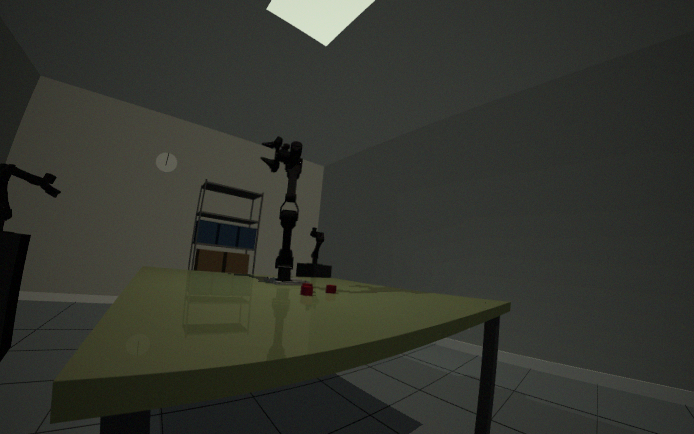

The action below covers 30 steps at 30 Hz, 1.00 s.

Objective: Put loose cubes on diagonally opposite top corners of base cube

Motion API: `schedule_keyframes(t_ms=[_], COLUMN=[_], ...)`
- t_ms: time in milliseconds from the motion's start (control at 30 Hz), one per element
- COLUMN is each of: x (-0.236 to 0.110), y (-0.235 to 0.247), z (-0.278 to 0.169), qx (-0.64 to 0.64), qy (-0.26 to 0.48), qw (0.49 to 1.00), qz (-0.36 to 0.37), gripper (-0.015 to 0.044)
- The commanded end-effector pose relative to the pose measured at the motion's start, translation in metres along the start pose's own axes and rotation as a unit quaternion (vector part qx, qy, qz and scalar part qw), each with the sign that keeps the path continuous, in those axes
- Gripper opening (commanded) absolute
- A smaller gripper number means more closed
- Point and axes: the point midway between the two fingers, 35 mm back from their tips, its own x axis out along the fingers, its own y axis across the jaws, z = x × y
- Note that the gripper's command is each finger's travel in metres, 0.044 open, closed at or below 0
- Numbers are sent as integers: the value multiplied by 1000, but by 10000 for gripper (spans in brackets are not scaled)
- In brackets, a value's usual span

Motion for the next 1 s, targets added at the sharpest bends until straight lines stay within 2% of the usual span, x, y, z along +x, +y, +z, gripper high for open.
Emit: schedule_keyframes(t_ms=[0,133,300,467,700,967], x=[0,3,-5,-27,-81,-167], y=[-1,-30,-73,-115,-168,-211], z=[1,28,67,103,145,172], qx=[0,0,-3,-8,-17,-22], qy=[-3,-55,-135,-212,-316,-420], qw=[1000,998,985,961,908,820], qz=[-2,-42,-106,-174,-273,-388], gripper=[374,269,265,265,265,265])
